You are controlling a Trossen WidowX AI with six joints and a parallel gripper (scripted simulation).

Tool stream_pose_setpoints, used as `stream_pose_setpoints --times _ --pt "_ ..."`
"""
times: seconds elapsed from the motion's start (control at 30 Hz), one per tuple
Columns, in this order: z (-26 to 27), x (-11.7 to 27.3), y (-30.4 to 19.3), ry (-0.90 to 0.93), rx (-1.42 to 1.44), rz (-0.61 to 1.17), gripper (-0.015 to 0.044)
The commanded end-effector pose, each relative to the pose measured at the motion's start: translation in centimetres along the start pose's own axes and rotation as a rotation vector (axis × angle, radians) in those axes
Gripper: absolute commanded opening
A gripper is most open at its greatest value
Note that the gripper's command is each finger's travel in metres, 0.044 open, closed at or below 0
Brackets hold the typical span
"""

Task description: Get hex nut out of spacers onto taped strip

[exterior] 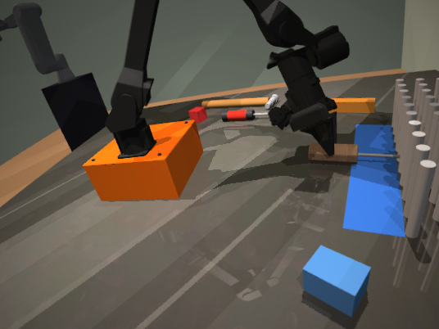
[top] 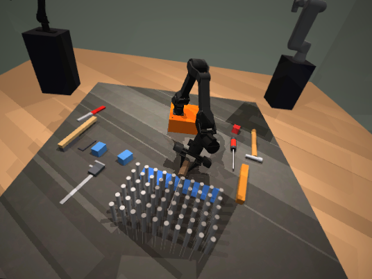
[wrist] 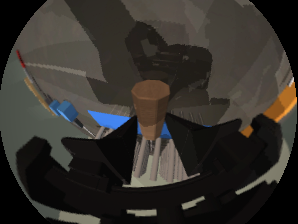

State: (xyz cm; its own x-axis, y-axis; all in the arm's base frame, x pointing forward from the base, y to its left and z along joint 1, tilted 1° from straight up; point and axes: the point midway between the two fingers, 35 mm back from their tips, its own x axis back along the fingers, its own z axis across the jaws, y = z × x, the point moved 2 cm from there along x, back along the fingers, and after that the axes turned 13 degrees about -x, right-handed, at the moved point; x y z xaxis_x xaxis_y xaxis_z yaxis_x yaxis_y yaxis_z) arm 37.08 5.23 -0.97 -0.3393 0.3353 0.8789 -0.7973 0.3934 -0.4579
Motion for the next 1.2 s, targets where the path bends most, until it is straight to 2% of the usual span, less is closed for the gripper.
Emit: stream_pose_setpoints --times 0.0,1.17 --pt "0.2 0.2 0.4 0.000 -0.001 -0.002 0.0000" --pt "0.7 1.2 2.6 0.000 -0.001 -0.010 0.0000"
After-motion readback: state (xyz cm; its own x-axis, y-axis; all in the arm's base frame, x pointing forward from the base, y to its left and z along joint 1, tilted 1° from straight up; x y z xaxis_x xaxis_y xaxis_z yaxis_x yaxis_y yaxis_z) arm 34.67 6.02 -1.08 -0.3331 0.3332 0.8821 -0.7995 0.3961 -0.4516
